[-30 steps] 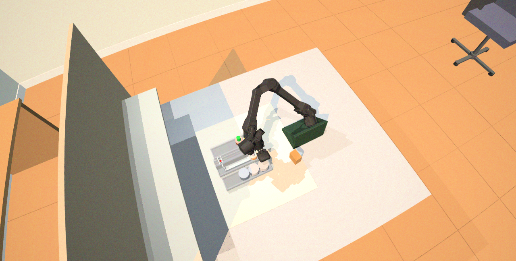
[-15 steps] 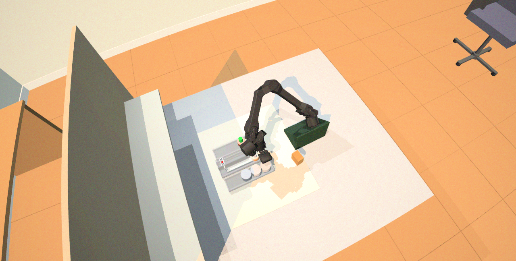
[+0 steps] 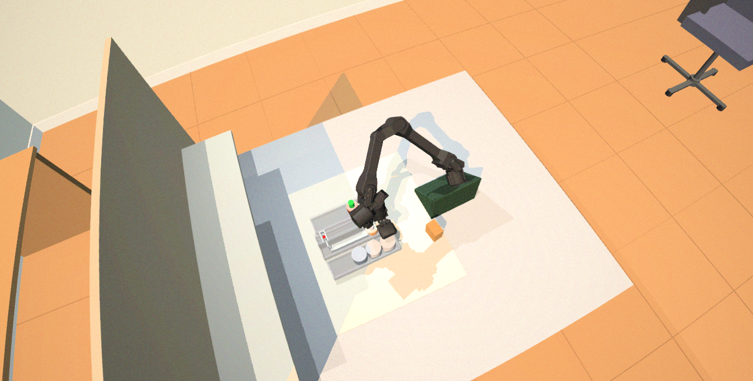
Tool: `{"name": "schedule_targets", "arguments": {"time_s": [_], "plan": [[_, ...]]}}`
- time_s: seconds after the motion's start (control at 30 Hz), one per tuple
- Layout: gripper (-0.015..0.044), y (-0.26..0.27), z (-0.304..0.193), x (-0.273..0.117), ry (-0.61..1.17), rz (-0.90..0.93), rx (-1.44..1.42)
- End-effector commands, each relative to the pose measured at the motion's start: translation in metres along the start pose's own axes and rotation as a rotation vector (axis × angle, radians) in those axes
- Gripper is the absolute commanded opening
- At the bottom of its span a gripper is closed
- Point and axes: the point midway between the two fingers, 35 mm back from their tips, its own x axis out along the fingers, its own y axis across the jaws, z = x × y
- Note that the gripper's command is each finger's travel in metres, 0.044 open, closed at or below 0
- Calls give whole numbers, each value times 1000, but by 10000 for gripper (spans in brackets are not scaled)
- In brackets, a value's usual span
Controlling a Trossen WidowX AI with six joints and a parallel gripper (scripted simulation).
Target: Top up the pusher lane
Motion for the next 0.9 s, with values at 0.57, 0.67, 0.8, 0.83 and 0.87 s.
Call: {"name": "schedule_targets", "arguments": {"time_s": [0.57, 0.67, 0.8, 0.83, 0.87], "plan": [[0, -2, 9, 2, -23, -4, 14], [0, -2, 9, 3, -23, -4, 14], [0, -2, 9, 5, -23, -4, 14], [0, -2, 9, 5, -23, -4, 14], [0, -2, 9, 5, -23, -4, 14]]}}
